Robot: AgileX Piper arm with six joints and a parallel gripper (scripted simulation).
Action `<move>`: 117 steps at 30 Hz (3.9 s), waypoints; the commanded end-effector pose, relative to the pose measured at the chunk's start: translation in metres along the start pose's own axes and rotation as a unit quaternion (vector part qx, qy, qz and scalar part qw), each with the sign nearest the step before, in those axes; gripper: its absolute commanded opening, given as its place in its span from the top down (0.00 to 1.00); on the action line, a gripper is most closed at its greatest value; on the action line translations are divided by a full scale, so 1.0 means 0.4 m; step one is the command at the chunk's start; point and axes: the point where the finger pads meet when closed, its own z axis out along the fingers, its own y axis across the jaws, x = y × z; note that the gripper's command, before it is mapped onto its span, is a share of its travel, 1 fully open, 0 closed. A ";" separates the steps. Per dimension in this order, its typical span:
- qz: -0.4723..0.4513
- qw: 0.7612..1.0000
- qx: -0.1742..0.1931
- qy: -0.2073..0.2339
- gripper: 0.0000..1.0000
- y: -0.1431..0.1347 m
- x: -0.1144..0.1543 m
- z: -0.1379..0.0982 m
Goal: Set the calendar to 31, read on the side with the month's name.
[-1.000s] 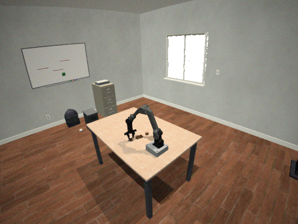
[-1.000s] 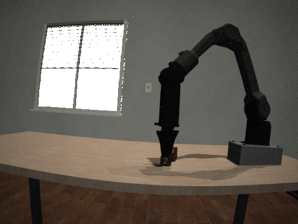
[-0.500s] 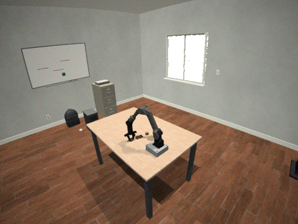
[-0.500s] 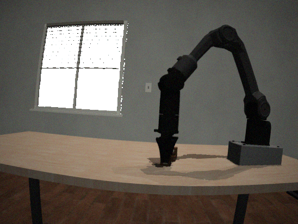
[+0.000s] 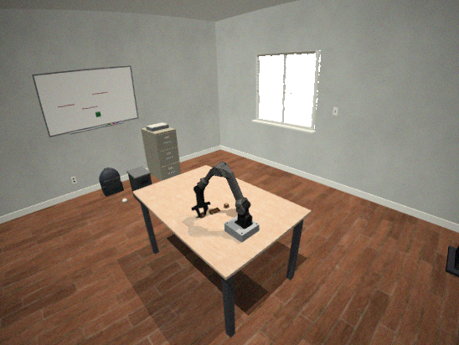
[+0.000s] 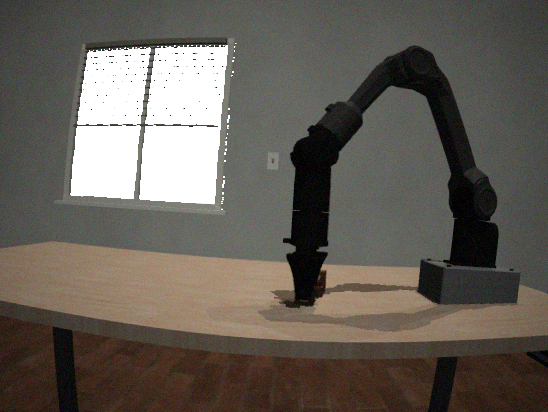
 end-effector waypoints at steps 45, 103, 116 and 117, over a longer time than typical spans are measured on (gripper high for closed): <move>0.000 1.000 0.000 0.000 0.66 -0.001 0.001 0.001; -0.004 1.000 -0.001 -0.001 0.66 -0.225 0.003 -0.277; -0.005 1.000 0.000 0.000 0.66 -0.225 0.002 -0.275; -0.005 1.000 0.000 0.000 0.66 -0.225 0.002 -0.274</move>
